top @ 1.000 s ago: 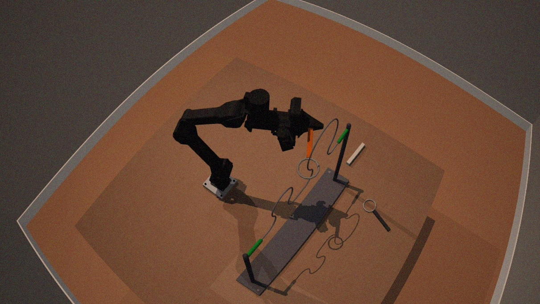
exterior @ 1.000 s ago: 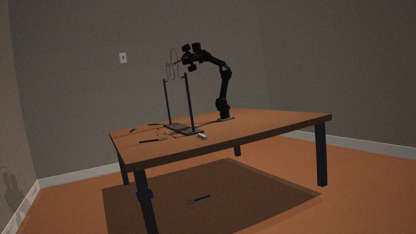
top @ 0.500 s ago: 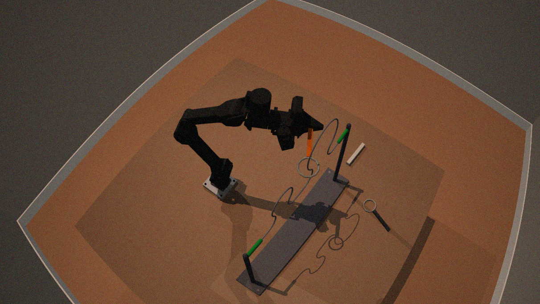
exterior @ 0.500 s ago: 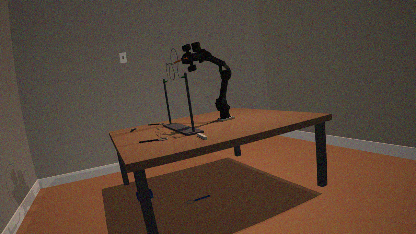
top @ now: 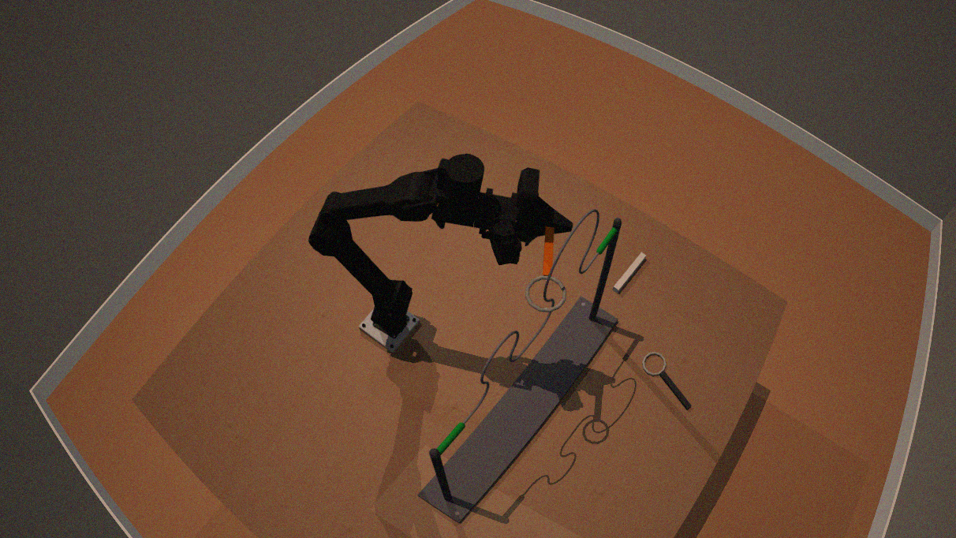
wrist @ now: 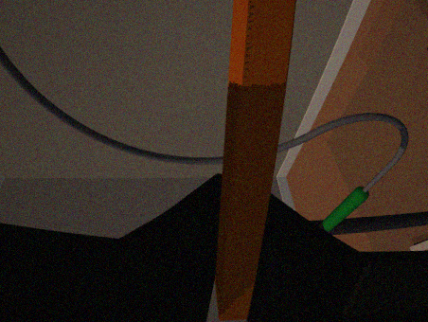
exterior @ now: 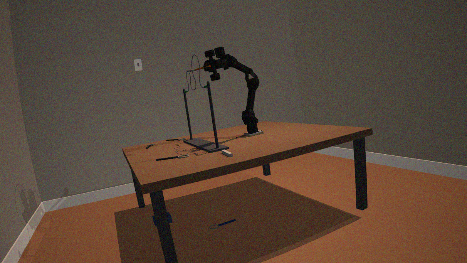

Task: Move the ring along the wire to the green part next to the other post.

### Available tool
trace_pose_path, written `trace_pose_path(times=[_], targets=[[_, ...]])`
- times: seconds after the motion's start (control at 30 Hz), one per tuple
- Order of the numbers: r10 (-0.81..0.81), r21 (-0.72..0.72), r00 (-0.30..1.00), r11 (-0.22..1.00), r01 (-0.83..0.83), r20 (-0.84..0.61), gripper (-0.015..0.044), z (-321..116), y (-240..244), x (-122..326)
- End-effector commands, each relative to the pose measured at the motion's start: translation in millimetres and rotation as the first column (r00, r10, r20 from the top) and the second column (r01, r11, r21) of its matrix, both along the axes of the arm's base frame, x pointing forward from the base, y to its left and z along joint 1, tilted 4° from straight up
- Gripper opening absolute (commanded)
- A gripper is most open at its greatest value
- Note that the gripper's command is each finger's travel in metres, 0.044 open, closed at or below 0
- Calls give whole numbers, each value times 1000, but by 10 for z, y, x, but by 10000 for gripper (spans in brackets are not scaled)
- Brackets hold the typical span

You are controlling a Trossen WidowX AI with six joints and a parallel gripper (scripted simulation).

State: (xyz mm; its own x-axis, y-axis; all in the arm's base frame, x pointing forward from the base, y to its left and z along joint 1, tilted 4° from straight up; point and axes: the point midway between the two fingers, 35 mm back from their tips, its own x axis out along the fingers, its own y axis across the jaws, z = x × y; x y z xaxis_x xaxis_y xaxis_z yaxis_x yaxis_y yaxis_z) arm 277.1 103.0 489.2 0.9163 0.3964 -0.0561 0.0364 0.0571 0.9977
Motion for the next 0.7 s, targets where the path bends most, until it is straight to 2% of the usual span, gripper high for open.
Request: trace_pose_path(times=[0.0,0.67], targets=[[-7,-23,1000,1000,7,11,-150,39,-11,-13],[-19,-164,1000,986,19,-2,-150,-11,-16,-8]])
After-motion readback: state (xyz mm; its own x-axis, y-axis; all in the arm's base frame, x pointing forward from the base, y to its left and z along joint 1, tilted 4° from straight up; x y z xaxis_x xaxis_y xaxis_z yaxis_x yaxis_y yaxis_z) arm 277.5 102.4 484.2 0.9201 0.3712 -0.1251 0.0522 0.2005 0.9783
